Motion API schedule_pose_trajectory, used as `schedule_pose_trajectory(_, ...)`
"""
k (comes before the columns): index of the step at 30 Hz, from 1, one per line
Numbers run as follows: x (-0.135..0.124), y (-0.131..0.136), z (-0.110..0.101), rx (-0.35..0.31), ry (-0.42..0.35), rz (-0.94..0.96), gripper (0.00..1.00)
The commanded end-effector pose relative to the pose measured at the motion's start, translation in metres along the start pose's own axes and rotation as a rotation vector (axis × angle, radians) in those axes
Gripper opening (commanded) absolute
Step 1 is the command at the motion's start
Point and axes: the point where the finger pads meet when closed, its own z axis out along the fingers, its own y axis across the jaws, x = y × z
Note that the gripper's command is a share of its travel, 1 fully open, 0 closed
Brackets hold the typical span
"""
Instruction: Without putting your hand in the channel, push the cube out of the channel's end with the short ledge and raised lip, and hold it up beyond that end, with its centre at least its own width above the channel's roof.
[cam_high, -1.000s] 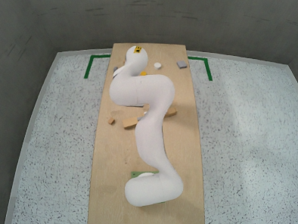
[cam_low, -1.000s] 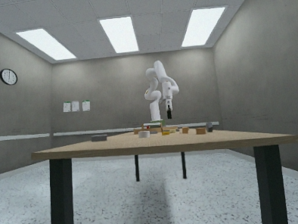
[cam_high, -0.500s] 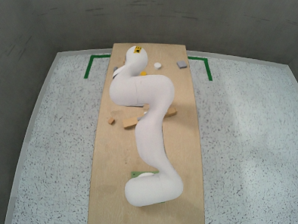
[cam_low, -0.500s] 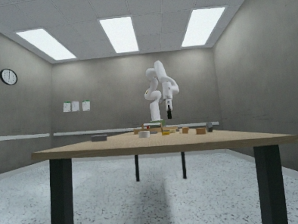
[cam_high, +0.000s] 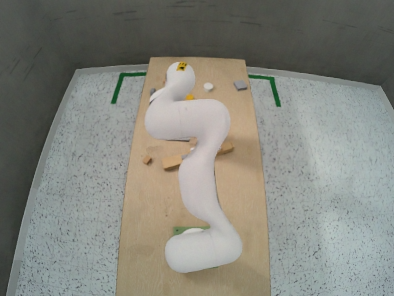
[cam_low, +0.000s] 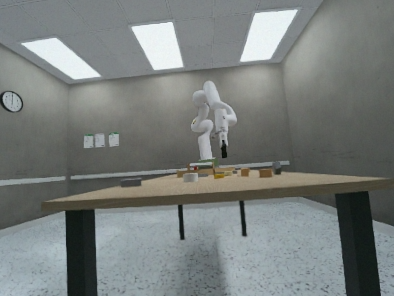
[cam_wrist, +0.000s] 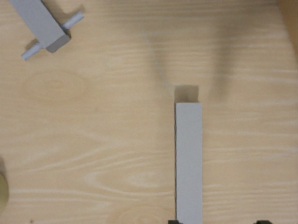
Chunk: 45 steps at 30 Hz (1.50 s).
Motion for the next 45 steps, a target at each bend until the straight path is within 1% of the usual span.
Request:
schedule_pose_trajectory(1, 0.000, -0.001, 0.021, 0.001, 0.000, 0.000, 0.39)
schedule_pose_trajectory(8, -0.001, -0.002, 0.069, 0.001, 0.000, 0.000, 0.39)
schedule_pose_trajectory(10, -0.001, -0.002, 0.069, 0.001, 0.000, 0.000, 0.39)
schedule_pose_trajectory(13, -0.001, -0.002, 0.080, 0.001, 0.000, 0.000, 0.39)
schedule_pose_trajectory(27, -0.001, -0.002, 0.093, 0.001, 0.000, 0.000, 0.39)
schedule_pose_trajectory(34, -0.001, -0.002, 0.107, 0.001, 0.000, 0.000, 0.39)
schedule_pose_trajectory(45, -0.001, -0.002, 0.109, 0.001, 0.000, 0.000, 0.39)
